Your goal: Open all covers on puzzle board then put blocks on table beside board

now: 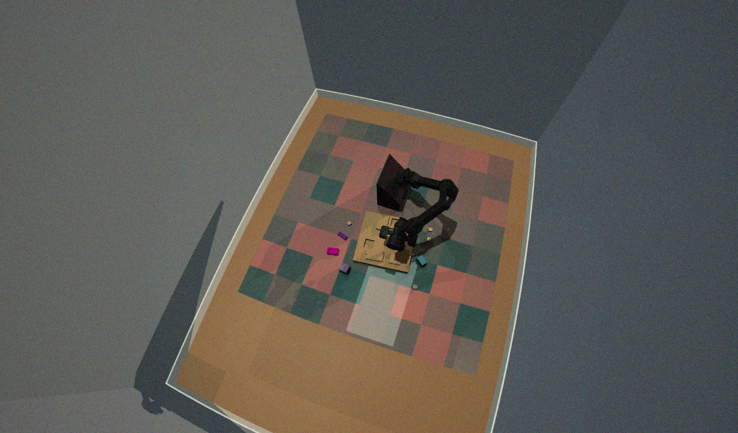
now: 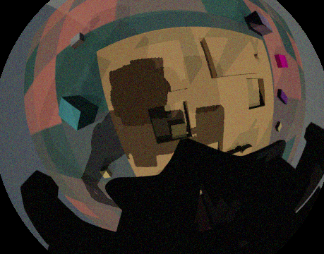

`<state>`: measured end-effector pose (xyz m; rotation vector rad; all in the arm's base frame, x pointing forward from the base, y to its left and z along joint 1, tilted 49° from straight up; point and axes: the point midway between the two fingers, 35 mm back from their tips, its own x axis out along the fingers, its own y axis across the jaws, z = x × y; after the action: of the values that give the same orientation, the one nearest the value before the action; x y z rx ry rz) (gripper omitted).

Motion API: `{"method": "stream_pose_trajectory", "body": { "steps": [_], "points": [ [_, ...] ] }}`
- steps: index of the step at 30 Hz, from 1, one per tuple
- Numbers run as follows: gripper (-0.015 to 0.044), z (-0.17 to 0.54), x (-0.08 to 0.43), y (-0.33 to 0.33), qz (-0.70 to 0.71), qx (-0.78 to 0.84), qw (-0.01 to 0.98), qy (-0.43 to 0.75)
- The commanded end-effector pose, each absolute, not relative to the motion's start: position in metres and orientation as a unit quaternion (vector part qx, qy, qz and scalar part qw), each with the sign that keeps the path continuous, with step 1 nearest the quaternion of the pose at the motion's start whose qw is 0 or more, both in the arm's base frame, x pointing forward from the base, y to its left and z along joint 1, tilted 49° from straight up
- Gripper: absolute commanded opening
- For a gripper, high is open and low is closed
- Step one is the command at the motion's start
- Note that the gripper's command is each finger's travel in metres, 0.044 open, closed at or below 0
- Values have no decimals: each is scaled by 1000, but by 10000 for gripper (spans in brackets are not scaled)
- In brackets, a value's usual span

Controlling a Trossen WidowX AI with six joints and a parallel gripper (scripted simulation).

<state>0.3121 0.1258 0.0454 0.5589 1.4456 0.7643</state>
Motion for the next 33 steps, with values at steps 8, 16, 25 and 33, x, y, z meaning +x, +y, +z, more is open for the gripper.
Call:
{"method": "stream_pose_trajectory", "body": {
  "steps": [8, 16, 25, 33],
  "points": [
    [0, 27, 309, 145, 336, 251, 643, 640],
    [0, 23, 309, 151, 336, 251, 643, 640],
    [0, 20, 309, 154, 336, 251, 643, 640],
    [0, 21, 312, 156, 336, 251, 643, 640]
  ]
}}
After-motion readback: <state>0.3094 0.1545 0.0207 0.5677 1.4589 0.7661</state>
